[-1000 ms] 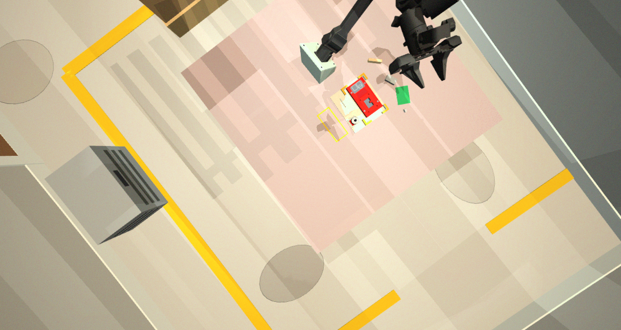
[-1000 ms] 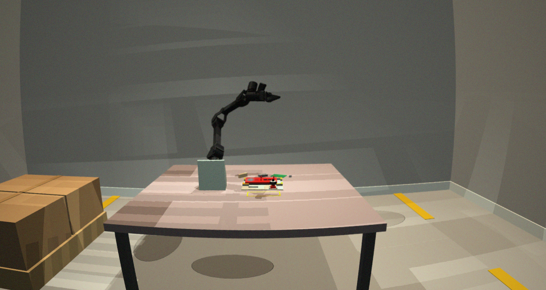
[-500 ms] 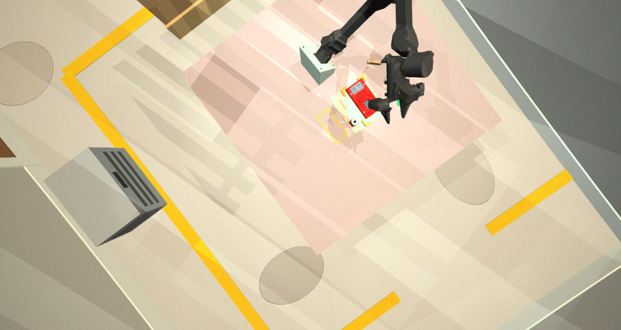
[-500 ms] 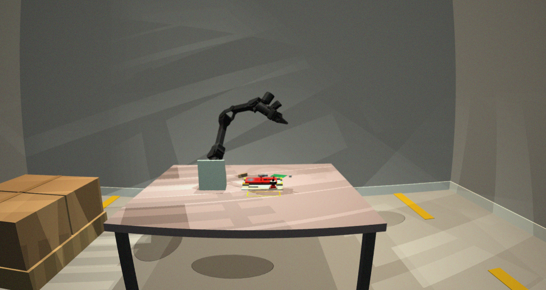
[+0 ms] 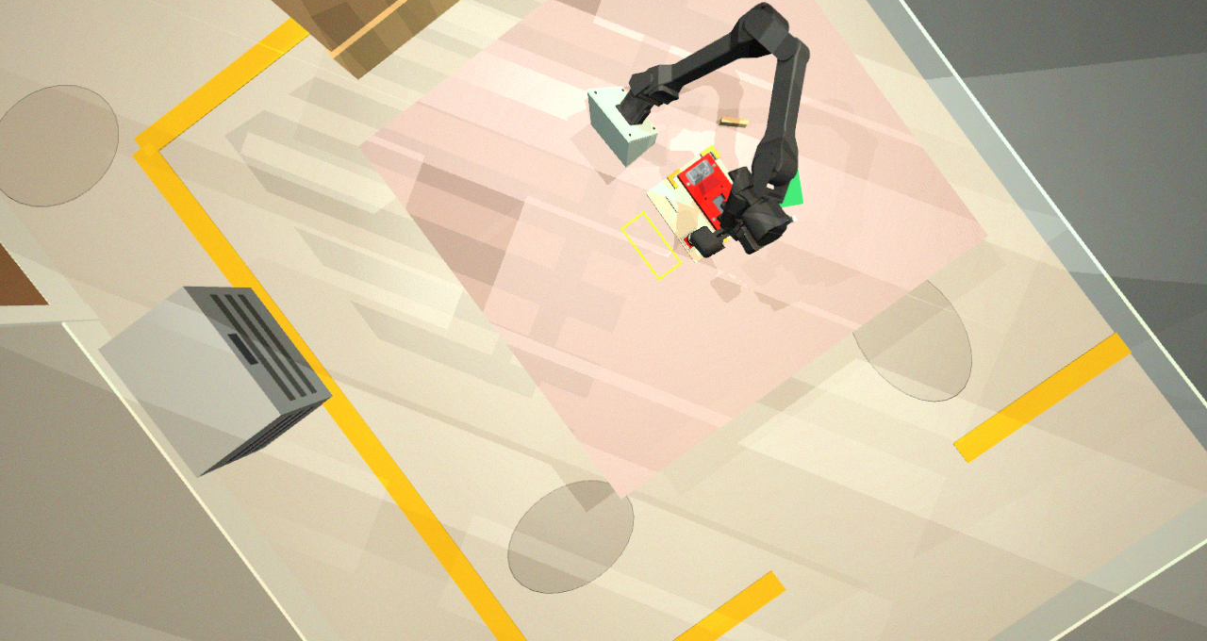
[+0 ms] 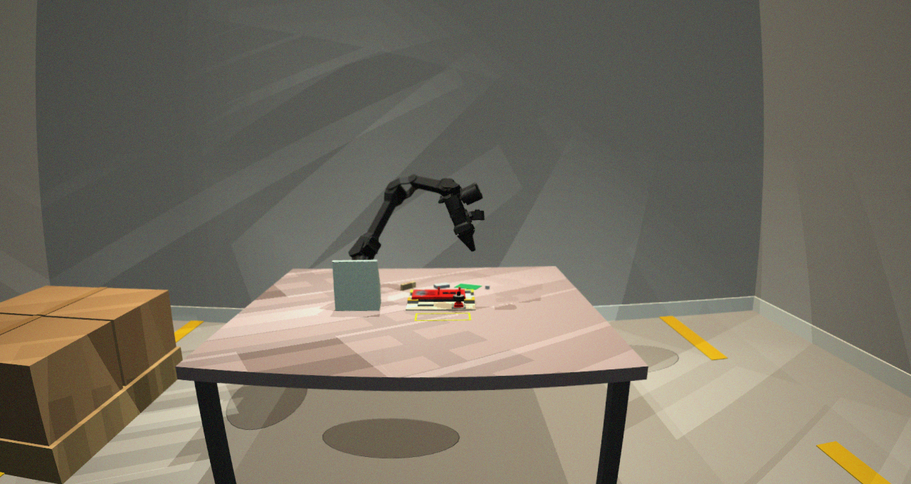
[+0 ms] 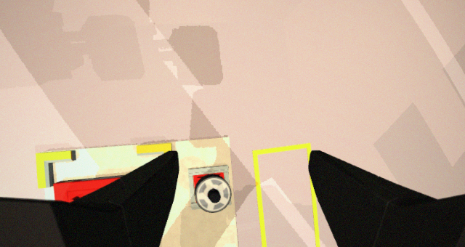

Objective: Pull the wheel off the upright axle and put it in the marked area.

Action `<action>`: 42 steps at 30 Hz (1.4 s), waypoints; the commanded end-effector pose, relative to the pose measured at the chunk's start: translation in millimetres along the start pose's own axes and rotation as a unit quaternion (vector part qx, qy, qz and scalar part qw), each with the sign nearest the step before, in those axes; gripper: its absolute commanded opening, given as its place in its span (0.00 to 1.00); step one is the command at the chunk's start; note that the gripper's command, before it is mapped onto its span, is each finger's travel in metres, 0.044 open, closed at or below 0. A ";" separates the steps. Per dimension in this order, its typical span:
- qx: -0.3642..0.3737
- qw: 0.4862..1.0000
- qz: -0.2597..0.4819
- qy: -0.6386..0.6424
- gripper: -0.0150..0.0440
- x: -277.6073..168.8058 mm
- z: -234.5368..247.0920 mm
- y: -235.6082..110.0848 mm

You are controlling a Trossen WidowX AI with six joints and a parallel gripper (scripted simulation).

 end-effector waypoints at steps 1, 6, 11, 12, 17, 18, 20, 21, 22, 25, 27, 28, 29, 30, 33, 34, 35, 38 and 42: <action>0.020 0.996 0.082 -0.018 0.76 -13.6 -2.9 32.3; 0.050 0.981 0.183 -0.033 0.76 -35.1 -6.0 69.6; 0.059 0.976 0.209 -0.036 0.76 -41.2 -6.7 78.6; 0.059 0.976 0.209 -0.036 0.76 -41.2 -6.7 78.6; 0.059 0.976 0.208 -0.036 0.76 -40.4 -13.6 81.0; 0.058 0.976 0.208 -0.036 0.76 -41.1 -13.4 83.2; 0.058 0.976 0.208 -0.036 0.76 -43.8 -12.6 90.9; 0.058 0.976 0.208 -0.036 0.76 -45.6 -12.1 95.8; 0.058 0.976 0.208 -0.036 0.76 -47.8 -11.5 101.4; 0.058 0.976 0.208 -0.036 0.76 -56.0 -9.5 120.3; 0.059 0.976 0.208 -0.036 0.76 -62.2 -8.4 133.0; 0.059 0.976 0.208 -0.036 0.76 -65.4 -7.9 139.2; 0.060 0.976 0.209 -0.036 0.76 -67.9 -7.8 144.1; 0.060 0.975 0.209 -0.036 0.76 -69.4 -7.8 147.1; 0.060 0.975 0.209 -0.036 0.76 -69.9 -7.8 148.1; 0.060 0.975 0.209 -0.036 0.76 -69.9 -7.8 148.1; 0.058 0.975 0.213 -0.040 0.72 -68.8 -7.0 145.3; 0.058 0.975 0.213 -0.040 0.58 -68.8 -7.0 145.3; 0.058 0.975 0.213 -0.040 0.54 -68.8 -7.0 145.3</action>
Point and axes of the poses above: the point midway between the two fingers, 35 mm back from their tips, its own y axis out along the fingers, its own z axis across the jaws, x = y × z, the point moved 9 cm from there along -y, back along the fingers, and after that the axes turned 10 degrees about y, right-handed, at the moved point
